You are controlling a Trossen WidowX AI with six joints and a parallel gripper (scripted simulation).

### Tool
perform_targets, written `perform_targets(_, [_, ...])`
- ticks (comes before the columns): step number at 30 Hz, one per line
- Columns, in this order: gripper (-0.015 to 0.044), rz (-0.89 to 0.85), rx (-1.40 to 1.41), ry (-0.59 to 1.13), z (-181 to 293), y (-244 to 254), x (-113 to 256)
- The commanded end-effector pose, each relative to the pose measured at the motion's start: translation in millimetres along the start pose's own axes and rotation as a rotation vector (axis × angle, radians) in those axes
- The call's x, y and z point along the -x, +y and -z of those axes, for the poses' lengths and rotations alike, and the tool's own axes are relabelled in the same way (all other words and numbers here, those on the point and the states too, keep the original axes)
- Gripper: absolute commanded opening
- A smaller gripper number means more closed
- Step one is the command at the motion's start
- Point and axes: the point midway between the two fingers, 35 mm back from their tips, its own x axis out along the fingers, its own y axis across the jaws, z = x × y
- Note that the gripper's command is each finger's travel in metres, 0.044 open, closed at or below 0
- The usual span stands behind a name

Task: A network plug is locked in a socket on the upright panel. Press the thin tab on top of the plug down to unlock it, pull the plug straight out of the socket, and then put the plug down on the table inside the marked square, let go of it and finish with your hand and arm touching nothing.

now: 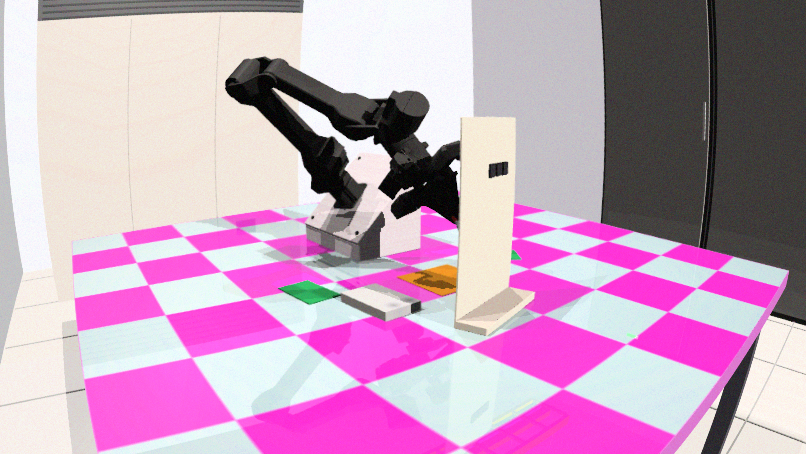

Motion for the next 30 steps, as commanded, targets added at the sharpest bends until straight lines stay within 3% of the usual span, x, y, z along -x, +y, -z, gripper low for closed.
perform_targets(1, [0.0000, 0.047, -0.002, -0.061, 3.7, -12.9, -3.7])
perform_targets(11, [0.0000, 0.105, -0.005, -0.234, 6.7, -33.4, -4.9])
perform_targets(30, [0.0000, 0.109, -0.007, -0.233, 4.9, -44.0, -19.7])
